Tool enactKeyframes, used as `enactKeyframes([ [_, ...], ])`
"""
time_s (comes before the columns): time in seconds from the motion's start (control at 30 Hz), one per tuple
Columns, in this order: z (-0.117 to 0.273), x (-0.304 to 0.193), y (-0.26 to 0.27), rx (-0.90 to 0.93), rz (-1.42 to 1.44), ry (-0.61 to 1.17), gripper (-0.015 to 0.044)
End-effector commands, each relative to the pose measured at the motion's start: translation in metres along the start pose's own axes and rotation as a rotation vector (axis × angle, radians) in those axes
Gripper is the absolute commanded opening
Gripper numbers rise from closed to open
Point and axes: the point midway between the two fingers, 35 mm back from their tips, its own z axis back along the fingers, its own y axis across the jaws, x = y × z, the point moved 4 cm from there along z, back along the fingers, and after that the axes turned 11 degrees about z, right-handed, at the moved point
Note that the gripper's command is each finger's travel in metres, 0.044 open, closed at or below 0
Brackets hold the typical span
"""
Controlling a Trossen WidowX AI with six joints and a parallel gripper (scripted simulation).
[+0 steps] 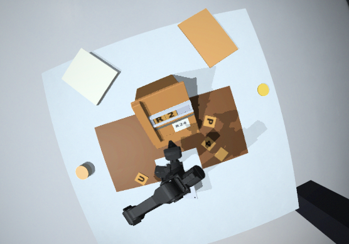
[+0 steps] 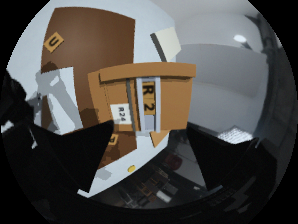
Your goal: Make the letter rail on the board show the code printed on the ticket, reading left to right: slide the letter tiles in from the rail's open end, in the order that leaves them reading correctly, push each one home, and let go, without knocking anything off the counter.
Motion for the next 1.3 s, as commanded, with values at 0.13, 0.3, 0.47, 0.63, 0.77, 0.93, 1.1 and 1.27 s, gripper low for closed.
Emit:
enactKeyframes([
  [0.13, 0.002, 0.003, 0.004, -0.019, 0.046, 0.002, 0.044],
  [0.3, 0.002, 0.003, 0.004, -0.019, 0.046, 0.002, 0.044],
  [0.47, -0.007, -0.012, 0.009, 0.026, -0.219, 0.005, 0.034],
  [0.63, -0.026, -0.04, 0.023, 0.115, -0.748, 0.045, 0.034],
  [0.77, -0.041, -0.061, 0.036, 0.176, -1.166, 0.111, 0.034],
  [0.93, -0.06, -0.085, 0.055, 0.231, -1.668, 0.237, 0.034],
  [1.1, -0.073, -0.099, 0.069, 0.253, -1.94, 0.337, 0.034],
  [1.27, -0.084, -0.111, 0.083, 0.252, -2.205, 0.446, 0.034],
])
